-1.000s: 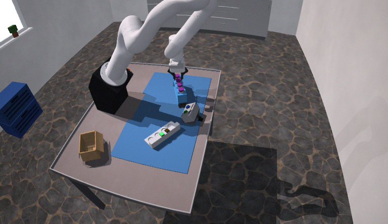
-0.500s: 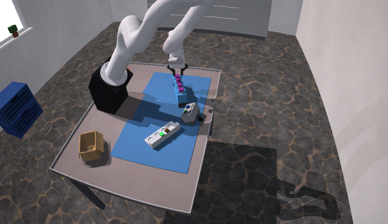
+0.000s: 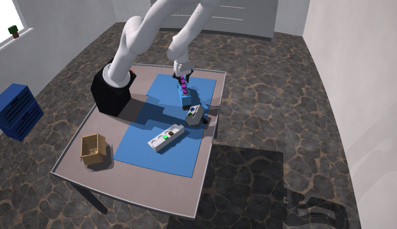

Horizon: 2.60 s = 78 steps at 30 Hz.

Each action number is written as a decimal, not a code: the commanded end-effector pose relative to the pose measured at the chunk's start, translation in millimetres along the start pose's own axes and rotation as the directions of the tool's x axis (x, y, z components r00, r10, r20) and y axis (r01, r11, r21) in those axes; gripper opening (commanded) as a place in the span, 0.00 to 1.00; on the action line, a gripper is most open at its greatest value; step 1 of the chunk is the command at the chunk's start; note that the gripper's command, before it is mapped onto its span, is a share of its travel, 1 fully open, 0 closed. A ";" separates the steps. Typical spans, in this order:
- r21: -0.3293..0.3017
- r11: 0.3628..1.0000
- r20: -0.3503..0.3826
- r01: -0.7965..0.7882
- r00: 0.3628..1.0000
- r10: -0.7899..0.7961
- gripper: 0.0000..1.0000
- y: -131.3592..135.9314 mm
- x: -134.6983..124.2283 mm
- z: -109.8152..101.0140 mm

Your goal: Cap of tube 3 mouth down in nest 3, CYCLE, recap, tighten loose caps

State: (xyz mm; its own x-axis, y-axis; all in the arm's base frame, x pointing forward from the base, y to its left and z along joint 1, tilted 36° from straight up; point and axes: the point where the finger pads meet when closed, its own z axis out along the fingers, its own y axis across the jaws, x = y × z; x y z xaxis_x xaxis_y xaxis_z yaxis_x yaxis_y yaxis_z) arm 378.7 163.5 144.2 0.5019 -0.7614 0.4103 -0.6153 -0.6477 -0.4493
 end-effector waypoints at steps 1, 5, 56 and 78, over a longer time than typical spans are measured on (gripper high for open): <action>-0.016 0.999 0.009 0.030 1.000 -0.030 0.46 4.7 27.0 -0.2; -0.016 0.999 0.009 0.030 1.000 -0.030 0.46 7.3 39.0 -0.2; -0.016 0.999 0.009 0.030 1.000 -0.030 0.46 8.1 38.7 45.3; -0.016 1.000 0.008 -0.010 1.000 0.010 0.00 8.1 38.7 45.3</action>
State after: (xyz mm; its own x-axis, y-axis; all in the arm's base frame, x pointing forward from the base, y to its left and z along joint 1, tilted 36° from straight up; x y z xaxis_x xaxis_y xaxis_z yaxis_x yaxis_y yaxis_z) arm 420.5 127.5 120.3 0.5194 -0.7486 0.4121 -0.6151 -0.6623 -0.4277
